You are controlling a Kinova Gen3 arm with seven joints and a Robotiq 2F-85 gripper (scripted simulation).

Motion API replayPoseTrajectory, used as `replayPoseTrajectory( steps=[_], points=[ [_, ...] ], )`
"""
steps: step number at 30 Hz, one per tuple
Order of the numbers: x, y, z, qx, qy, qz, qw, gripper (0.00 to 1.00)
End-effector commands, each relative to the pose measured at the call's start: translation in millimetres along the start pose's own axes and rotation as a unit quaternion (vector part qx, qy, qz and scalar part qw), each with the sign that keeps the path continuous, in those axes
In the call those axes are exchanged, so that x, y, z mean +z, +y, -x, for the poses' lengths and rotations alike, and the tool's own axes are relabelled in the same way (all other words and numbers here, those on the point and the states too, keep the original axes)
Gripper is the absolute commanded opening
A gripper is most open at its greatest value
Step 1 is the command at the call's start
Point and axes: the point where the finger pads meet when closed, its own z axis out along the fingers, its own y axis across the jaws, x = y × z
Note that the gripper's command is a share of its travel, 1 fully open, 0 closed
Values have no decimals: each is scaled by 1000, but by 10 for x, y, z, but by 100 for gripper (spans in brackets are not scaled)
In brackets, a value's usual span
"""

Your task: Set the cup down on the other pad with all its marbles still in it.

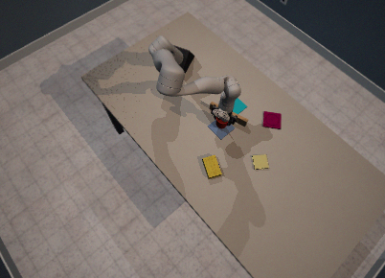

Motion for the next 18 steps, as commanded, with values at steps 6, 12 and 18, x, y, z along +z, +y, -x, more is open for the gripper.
replayPoseTrajectory(
  steps=[6,12,18],
  points=[
    [-257,-29,-16,1,2,-6,1000,83],
    [-397,-28,-16,1,2,-6,1000,83],
    [-456,-27,-15,1,2,-6,1000,83]
  ],
)
